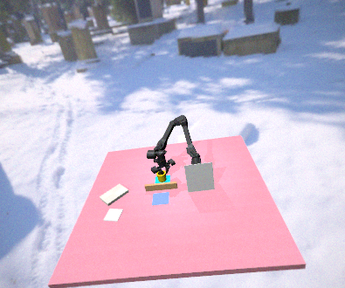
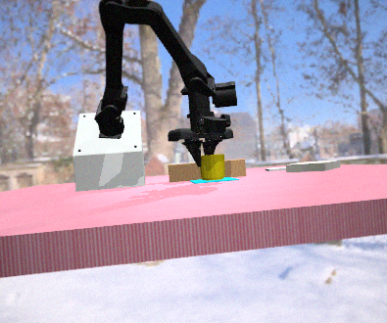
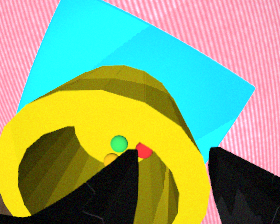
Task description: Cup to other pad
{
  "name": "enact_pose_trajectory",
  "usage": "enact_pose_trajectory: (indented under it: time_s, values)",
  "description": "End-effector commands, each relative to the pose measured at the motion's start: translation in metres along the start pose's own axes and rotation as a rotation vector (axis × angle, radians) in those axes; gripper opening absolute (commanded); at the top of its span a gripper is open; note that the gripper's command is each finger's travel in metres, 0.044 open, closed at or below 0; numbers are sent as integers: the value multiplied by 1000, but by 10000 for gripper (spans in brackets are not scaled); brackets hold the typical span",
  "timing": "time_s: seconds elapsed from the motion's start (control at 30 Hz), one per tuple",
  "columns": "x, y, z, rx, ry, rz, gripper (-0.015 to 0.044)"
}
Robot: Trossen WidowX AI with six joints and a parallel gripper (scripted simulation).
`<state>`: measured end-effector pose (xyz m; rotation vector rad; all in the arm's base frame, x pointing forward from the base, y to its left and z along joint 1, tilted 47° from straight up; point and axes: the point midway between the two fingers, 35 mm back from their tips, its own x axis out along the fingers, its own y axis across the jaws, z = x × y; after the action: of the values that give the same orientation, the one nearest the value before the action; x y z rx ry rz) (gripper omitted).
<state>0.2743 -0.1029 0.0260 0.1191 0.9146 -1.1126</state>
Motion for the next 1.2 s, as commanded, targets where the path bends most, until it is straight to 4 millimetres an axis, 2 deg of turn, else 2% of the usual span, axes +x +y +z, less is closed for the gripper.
enact_pose_trajectory:
  time_s: [0.0, 1.17]
  values:
    - [-3, 1, 1, 6, 0, 1, 147]
    - [-45, 2, -4, -2, 7, 2, 147]
